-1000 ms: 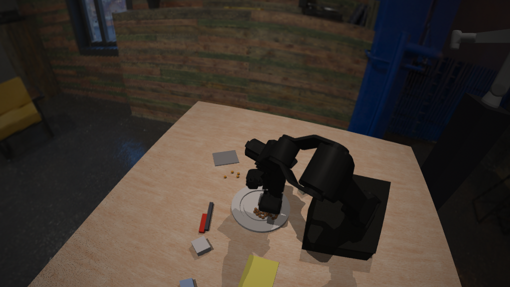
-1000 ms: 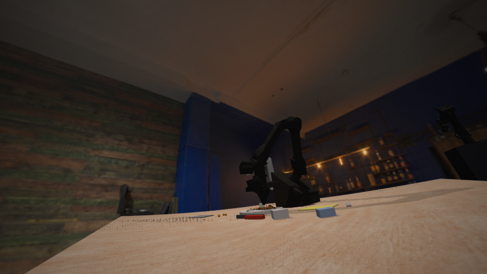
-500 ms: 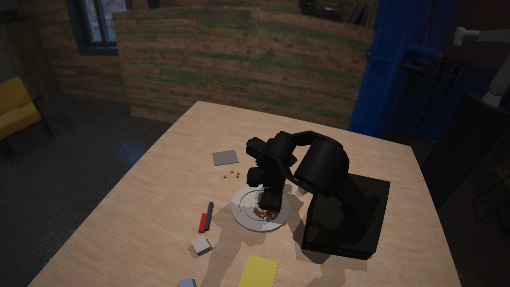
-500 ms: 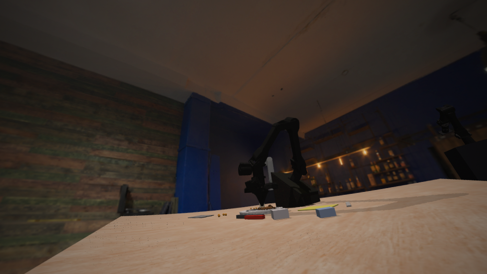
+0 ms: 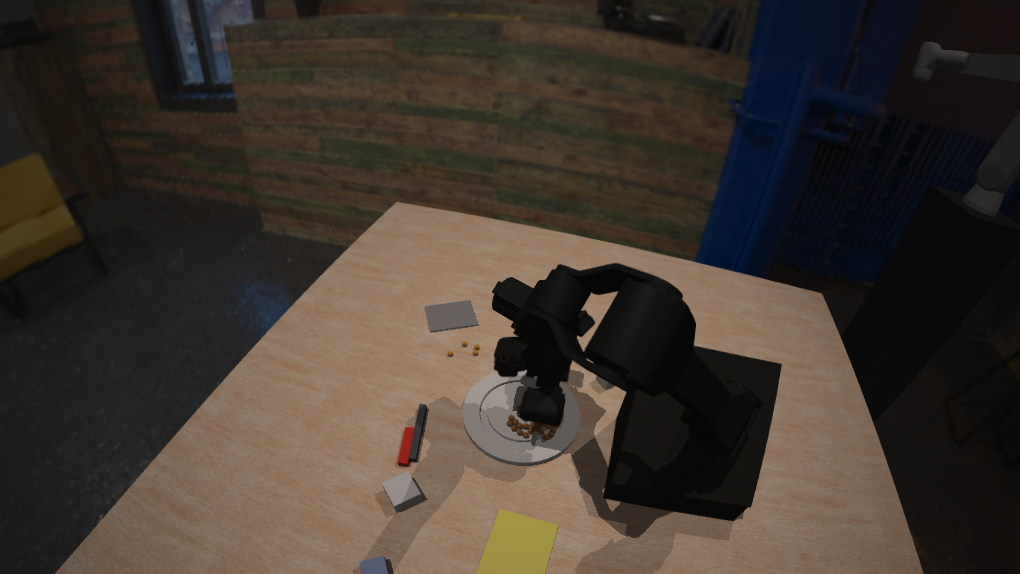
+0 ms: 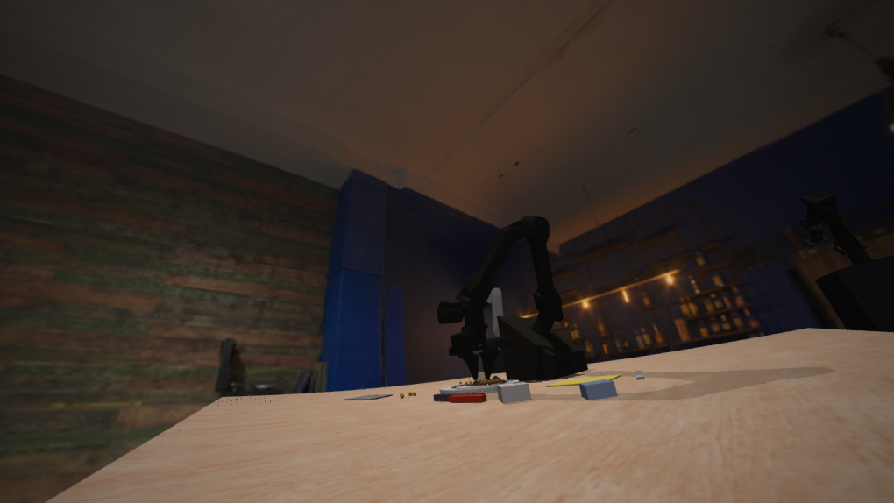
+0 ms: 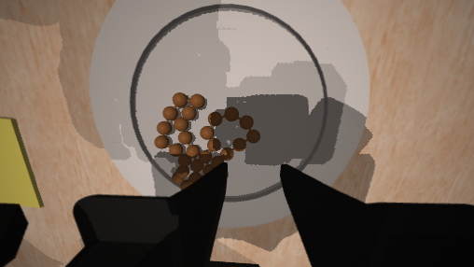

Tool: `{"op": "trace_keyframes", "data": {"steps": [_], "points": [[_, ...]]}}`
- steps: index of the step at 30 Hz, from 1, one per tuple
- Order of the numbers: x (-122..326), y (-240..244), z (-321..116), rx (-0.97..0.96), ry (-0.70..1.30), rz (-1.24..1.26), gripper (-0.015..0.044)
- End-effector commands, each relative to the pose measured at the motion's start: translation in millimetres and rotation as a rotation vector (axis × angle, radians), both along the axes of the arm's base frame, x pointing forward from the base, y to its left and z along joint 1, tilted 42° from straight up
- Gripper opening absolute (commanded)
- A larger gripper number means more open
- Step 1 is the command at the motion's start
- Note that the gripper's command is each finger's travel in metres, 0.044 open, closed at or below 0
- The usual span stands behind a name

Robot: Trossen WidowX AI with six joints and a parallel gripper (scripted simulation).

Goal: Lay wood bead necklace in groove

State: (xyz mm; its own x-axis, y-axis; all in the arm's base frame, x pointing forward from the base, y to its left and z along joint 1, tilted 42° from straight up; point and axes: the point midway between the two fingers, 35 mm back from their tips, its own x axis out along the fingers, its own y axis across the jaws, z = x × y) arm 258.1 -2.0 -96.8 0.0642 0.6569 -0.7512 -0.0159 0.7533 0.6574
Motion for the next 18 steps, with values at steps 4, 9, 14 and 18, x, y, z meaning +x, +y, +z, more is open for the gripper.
{"op": "trace_keyframes", "data": {"steps": [4, 9, 14, 18], "points": [[-0.7, -2.7, 3.5, 0.001, 0.003, 0.0, 0.0394], [-0.6, -4.5, 5.6, 0.003, 0.006, -0.001, 0.044], [-0.7, -5.5, 6.7, 0.003, 0.006, -0.001, 0.044], [-0.7, -5.5, 6.7, 0.003, 0.006, -0.001, 0.044]]}}
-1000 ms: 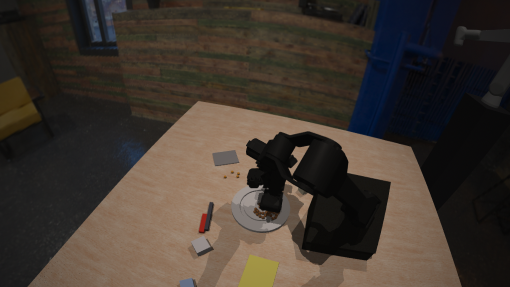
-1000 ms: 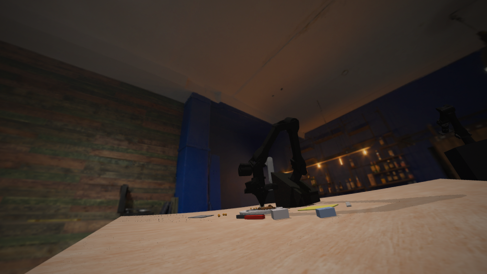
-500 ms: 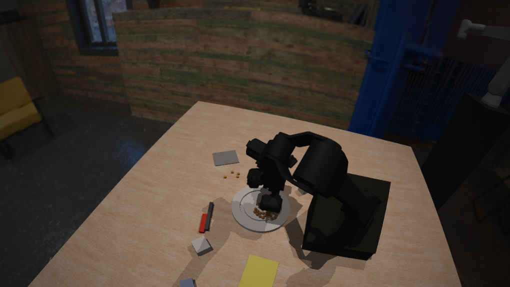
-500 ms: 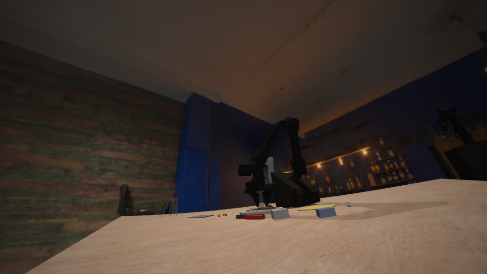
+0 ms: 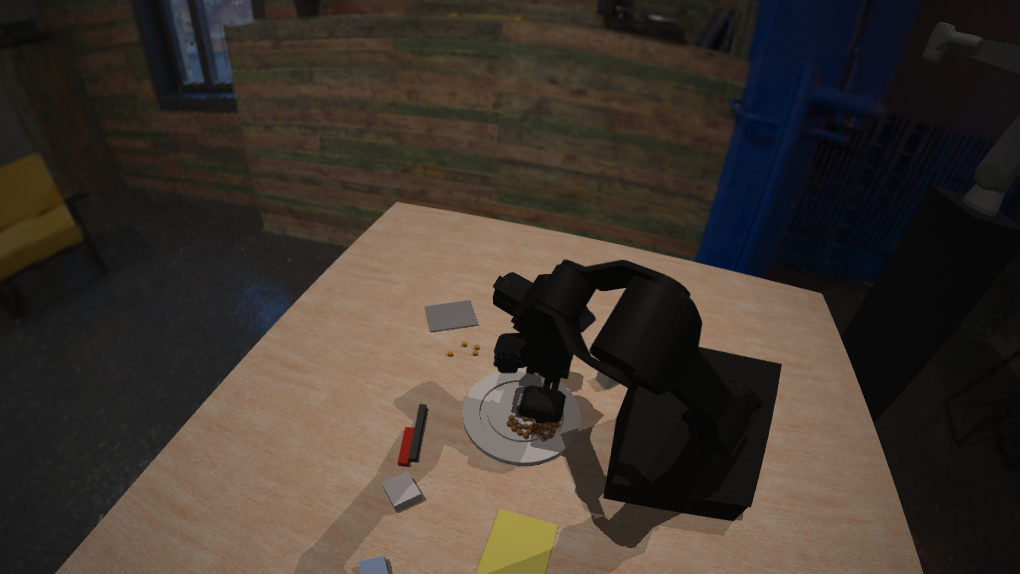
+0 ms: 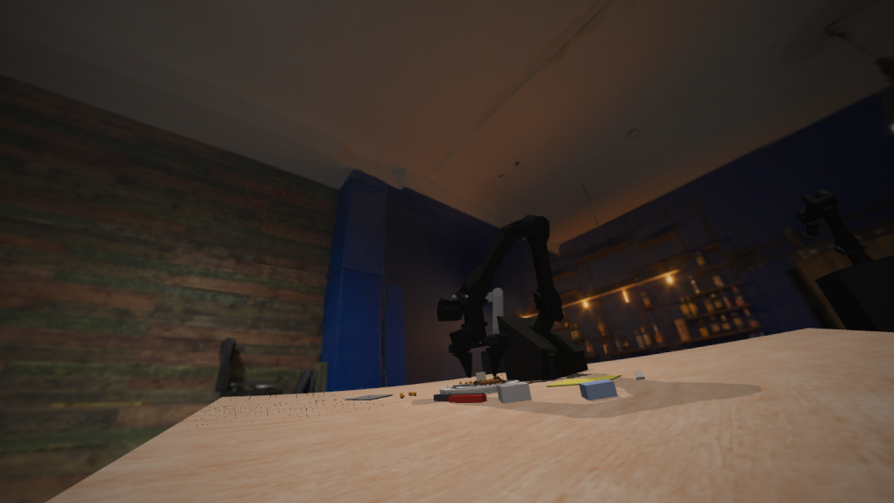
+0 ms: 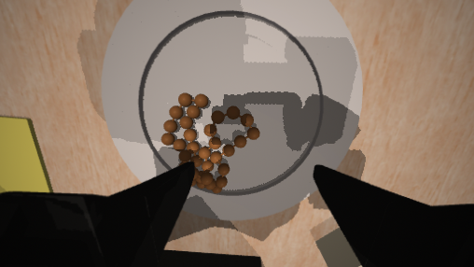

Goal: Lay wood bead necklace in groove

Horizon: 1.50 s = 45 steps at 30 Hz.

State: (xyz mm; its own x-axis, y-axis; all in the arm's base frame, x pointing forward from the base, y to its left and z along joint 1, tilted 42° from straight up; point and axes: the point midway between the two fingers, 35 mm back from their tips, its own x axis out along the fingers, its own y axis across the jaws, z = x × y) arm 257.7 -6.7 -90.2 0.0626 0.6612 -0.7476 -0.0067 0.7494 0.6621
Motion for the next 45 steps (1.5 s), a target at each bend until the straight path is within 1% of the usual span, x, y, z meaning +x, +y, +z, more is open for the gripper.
{"op": "trace_keyframes", "data": {"steps": [1, 22, 23, 25, 34, 37, 39, 45], "points": [[0, -1, 0, -0.003, -0.001, 0.005, 0.044], [0, -1, 0, -0.003, -0.001, 0.005, 0.044], [0, -1, 0, -0.004, -0.012, 0.017, 0.0414], [4, -1, 3, -0.012, -0.097, 0.113, 0.0361], [27, -4, 21, -0.068, -0.689, 0.784, 0.0125], [35, -5, 28, -0.086, -0.887, 1.008, 0.012], [38, -5, 31, -0.094, -0.972, 1.104, 0.012], [38, -5, 31, -0.095, -0.983, 1.116, 0.012]]}}
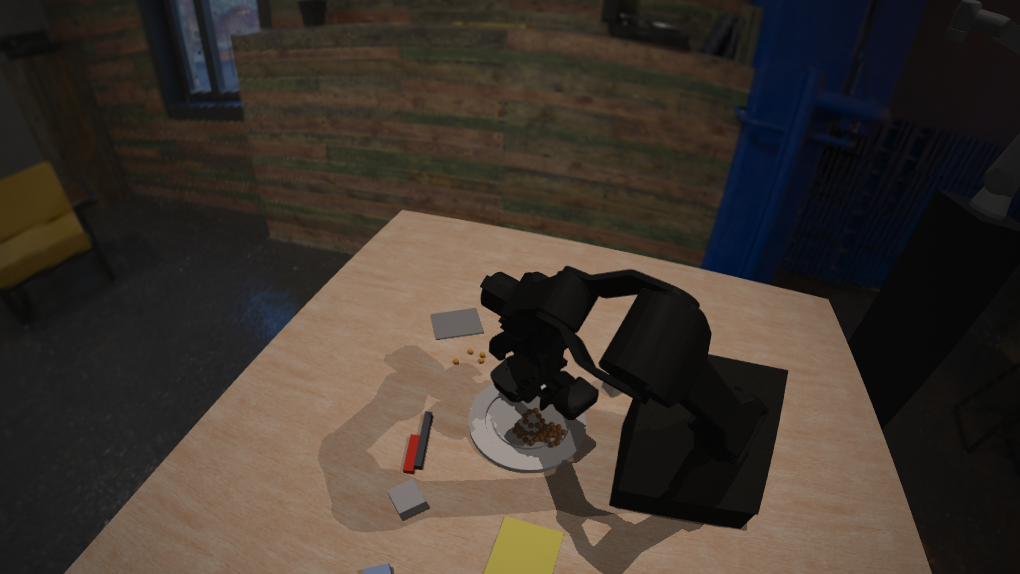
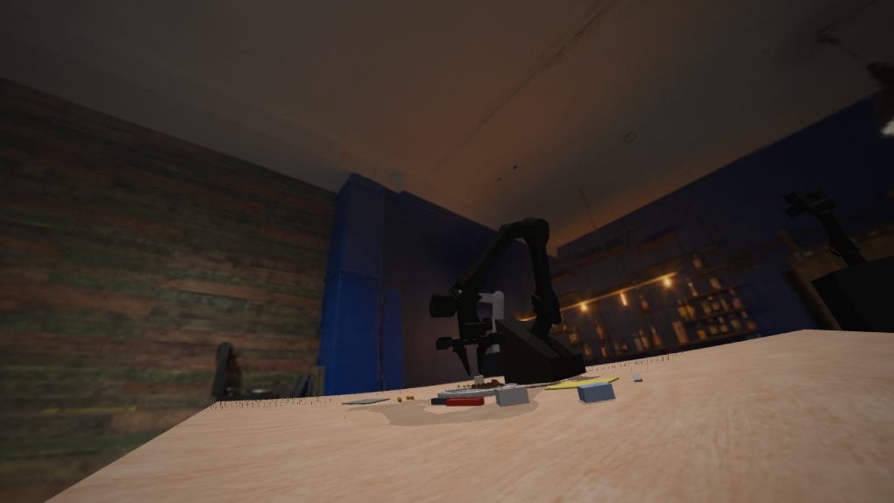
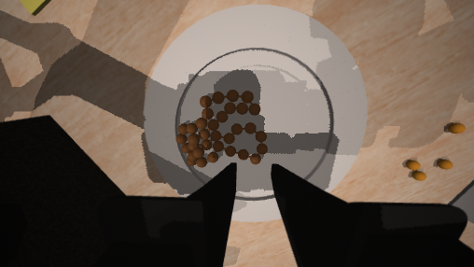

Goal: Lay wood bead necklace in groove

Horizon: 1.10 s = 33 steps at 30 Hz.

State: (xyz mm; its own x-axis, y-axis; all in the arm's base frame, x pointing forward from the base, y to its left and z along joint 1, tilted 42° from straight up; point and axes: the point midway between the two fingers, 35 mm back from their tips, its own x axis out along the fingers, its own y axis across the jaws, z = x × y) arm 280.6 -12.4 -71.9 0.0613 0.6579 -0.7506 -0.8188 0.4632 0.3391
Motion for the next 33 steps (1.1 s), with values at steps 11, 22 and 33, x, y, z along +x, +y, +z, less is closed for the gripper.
{"op": "trace_keyframes", "data": {"steps": [11, 22, 33], "points": [[15, 0, 13, -0.031, -0.352, 0.401, 0.012], [16, 10, 2, -0.031, -0.352, 0.401, 0.012], [19, 10, 1, -0.038, -0.359, 0.4, 0.012]]}}
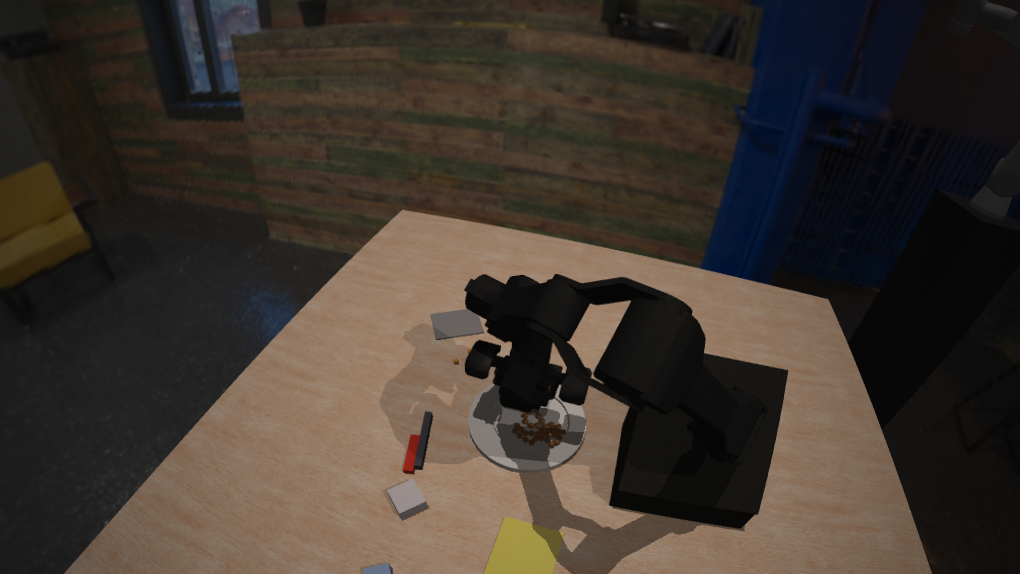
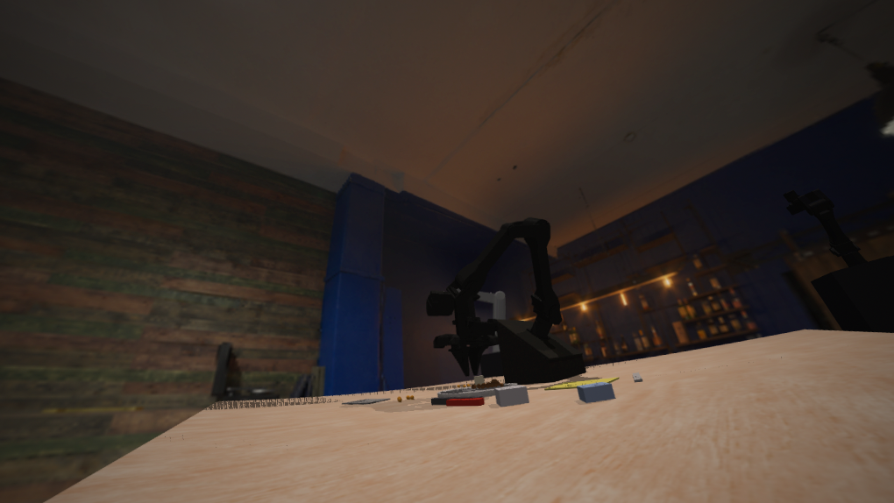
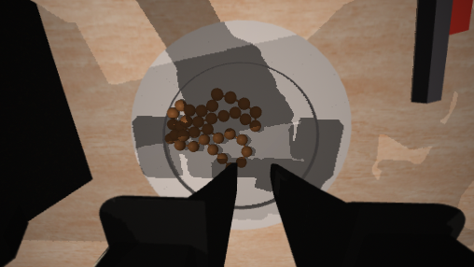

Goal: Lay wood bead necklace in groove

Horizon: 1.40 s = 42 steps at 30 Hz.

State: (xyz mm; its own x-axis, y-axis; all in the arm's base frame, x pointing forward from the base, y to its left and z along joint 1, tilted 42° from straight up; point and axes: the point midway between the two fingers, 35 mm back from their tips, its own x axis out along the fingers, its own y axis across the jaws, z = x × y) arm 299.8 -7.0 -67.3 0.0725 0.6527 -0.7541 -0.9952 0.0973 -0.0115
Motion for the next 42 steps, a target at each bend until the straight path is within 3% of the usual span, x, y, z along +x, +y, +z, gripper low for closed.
{"op": "trace_keyframes", "data": {"steps": [1, 22, 27, 42], "points": [[0, 5, -5, 0.004, 0.006, -0.001, 0.012], [-2, 22, -21, 0.01, 0.014, 0.001, 0.012], [-1, 19, -20, 0.005, 0.008, 0.003, 0.0], [-1, 19, -20, 0.005, 0.008, 0.003, 0.0]]}}
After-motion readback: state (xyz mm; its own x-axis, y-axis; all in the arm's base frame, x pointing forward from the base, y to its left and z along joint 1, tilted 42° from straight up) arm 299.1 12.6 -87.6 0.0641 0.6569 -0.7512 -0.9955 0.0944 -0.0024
